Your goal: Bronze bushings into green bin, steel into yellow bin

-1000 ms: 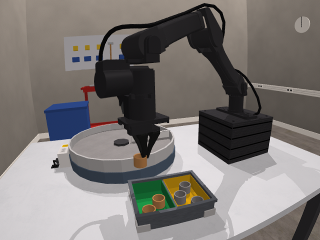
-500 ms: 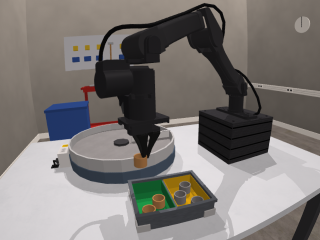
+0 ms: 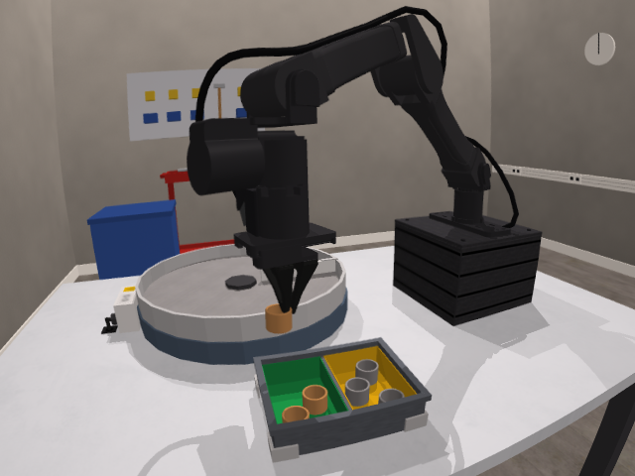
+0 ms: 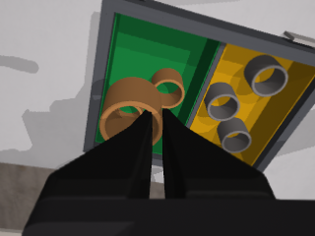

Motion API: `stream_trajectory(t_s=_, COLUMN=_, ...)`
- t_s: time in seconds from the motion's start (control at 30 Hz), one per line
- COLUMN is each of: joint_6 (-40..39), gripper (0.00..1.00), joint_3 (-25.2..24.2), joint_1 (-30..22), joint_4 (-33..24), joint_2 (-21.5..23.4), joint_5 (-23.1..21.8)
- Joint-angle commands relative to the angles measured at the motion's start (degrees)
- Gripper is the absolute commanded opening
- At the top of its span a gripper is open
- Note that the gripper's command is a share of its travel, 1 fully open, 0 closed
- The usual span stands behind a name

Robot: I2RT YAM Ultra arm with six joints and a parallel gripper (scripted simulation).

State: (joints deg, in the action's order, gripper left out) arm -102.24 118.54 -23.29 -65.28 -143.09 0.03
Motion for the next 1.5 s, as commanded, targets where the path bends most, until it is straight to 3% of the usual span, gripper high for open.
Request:
stream_trajectory(t_s=0.0, joint_6=-0.4, gripper=0.0, joint_3=1.6, joint_1=-0.4, joint_4=0.1, joint_2=0.7, joint_5=0.2)
stream_trajectory(t_s=0.07, joint_6=-0.4, gripper=0.0, joint_3=-1.5, joint_1=-0.4, joint_4=1.7, joint_2=-0.7, joint_5=0.3)
stream_trajectory(t_s=0.37, joint_6=-0.4, gripper=0.0, joint_3=-5.3, joint_1=-0.4, joint_4=8.0, joint_2=-3.2, joint_5=0.3)
stream_trajectory(t_s=0.5, joint_6=-0.4, gripper=0.0, joint_3=-4.0, joint_1=-0.5, joint_4=10.0, joint_2=-4.4, joint_5=0.2)
stream_trajectory(t_s=0.57, joint_6=-0.4, gripper=0.0, joint_3=-4.3, joint_1=-0.4, joint_4=10.1, joint_2=-2.4, joint_5=0.2)
stream_trajectory(t_s=1.47, joint_6=-0.4, gripper=0.0, joint_3=-4.2, joint_1=-0.4, joint_4=8.7, joint_2=-2.6, joint_5=0.2)
